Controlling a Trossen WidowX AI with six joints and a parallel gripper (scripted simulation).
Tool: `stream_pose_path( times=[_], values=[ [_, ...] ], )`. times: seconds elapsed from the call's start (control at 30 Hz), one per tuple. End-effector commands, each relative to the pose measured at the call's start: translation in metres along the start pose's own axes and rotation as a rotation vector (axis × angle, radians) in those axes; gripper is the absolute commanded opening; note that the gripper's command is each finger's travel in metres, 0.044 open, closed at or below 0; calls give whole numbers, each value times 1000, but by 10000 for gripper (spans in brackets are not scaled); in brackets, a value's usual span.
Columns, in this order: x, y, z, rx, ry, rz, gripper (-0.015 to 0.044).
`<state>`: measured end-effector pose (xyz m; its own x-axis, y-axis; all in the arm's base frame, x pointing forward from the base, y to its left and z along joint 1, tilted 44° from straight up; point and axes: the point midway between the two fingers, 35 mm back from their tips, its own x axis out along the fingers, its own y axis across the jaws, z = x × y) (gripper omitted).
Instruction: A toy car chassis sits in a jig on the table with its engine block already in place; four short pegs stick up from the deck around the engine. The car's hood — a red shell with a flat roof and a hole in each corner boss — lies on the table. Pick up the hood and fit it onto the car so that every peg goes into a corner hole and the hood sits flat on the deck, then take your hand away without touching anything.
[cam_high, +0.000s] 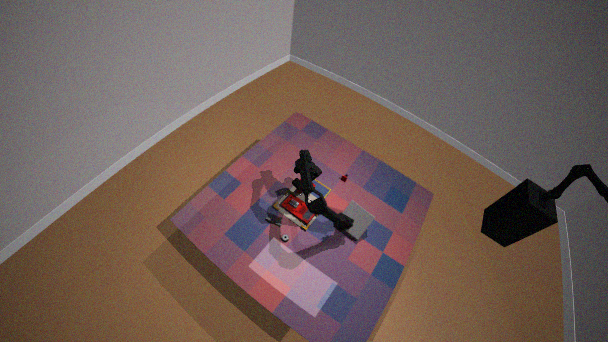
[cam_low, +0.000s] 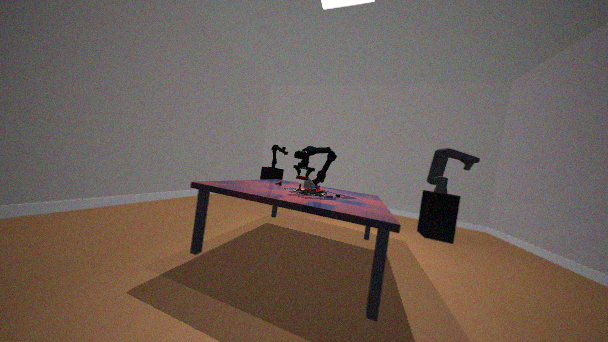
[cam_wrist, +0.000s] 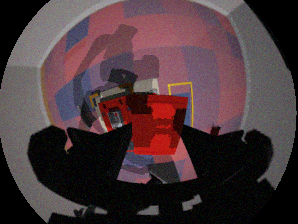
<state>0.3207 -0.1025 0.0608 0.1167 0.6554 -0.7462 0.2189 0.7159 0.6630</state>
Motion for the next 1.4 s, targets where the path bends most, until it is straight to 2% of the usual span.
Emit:
stream_pose_path(
  times=[0.0,0.47,0.73,1.13,1.37],
  values=[
    [2,24,-4,-39,8,9,0],
    [1,106,-22,-209,10,28,0],
    [7,104,-21,-211,10,28,0],
    [50,107,-25,-211,9,30,0],
    [51,108,-25,-211,9,30,0]
  ],
)
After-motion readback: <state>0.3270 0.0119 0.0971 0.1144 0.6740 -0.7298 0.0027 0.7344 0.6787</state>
